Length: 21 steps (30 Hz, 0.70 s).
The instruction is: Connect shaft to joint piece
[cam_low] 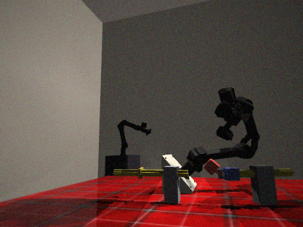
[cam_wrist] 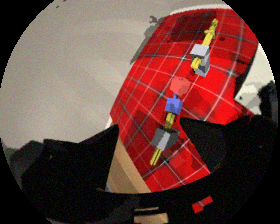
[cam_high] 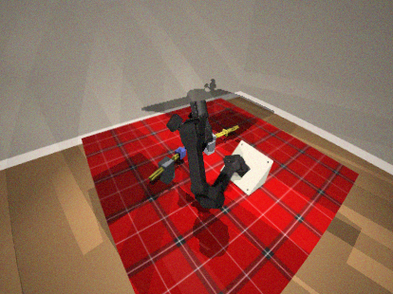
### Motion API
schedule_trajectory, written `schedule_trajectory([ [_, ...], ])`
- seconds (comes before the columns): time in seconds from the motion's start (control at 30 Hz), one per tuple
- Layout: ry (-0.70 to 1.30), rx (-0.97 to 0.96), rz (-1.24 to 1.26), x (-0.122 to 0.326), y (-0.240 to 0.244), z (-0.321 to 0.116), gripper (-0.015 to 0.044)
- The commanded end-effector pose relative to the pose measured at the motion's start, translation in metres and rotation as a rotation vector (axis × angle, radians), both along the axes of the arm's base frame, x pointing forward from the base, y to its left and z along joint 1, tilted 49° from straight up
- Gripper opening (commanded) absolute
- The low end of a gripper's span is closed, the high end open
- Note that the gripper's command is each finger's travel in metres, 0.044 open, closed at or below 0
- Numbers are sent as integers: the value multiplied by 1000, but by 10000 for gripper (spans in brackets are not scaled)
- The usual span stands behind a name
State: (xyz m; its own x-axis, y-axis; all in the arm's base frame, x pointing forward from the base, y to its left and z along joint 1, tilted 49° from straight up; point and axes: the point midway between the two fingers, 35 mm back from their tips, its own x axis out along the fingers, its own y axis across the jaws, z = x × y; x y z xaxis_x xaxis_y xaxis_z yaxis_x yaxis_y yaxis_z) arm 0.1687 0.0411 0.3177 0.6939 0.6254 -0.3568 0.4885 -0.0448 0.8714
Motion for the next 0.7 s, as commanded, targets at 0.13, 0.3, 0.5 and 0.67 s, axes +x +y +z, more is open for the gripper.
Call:
schedule_trajectory([
  [0.13, -33, -73, 31, 0, -2, 3, 440],
  [0.3, -13, -128, 68, 8, -6, -7, 440],
  [0.5, -2, -146, 143, 34, -33, -36, 440],
  [0.67, -15, -140, 241, 58, -63, -81, 440],
])
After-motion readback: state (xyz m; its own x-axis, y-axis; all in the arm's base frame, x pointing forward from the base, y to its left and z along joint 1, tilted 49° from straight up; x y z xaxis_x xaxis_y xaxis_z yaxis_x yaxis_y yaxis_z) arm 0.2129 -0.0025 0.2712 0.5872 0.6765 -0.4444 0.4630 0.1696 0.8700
